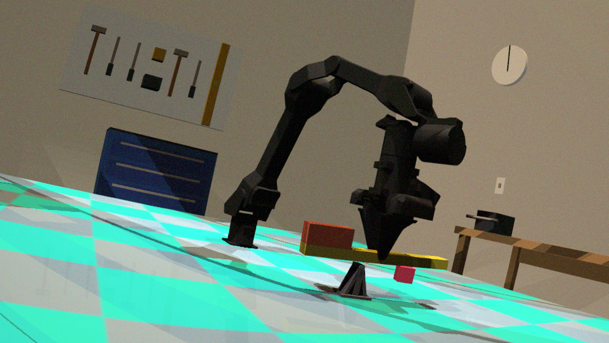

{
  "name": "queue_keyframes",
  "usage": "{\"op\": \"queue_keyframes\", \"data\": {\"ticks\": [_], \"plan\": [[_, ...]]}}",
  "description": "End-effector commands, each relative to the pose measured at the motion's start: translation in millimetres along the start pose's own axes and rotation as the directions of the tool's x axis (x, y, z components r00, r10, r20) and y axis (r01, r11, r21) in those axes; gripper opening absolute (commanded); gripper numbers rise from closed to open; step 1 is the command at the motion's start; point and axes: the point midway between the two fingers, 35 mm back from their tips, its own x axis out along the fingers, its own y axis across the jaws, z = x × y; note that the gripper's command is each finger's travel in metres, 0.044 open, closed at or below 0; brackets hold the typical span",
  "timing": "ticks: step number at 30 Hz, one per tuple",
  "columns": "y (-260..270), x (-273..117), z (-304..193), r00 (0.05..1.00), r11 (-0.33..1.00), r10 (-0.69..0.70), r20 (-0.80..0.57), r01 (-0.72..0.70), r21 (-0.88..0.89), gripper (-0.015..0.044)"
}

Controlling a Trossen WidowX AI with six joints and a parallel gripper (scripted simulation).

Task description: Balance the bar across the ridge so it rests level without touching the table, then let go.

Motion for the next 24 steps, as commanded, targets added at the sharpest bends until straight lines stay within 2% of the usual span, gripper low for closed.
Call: {"op": "queue_keyframes", "data": {"ticks": [1, 24], "plan": [[-0.1, 0.2, 0.5, 1.000, 1.000, -0.001, 0.004, 0.001, 0.001, 0.0000], [-0.1, 2.2, 0.4, 1.000, 1.000, -0.001, 0.004, 0.001, 0.001, 0.0000]]}}
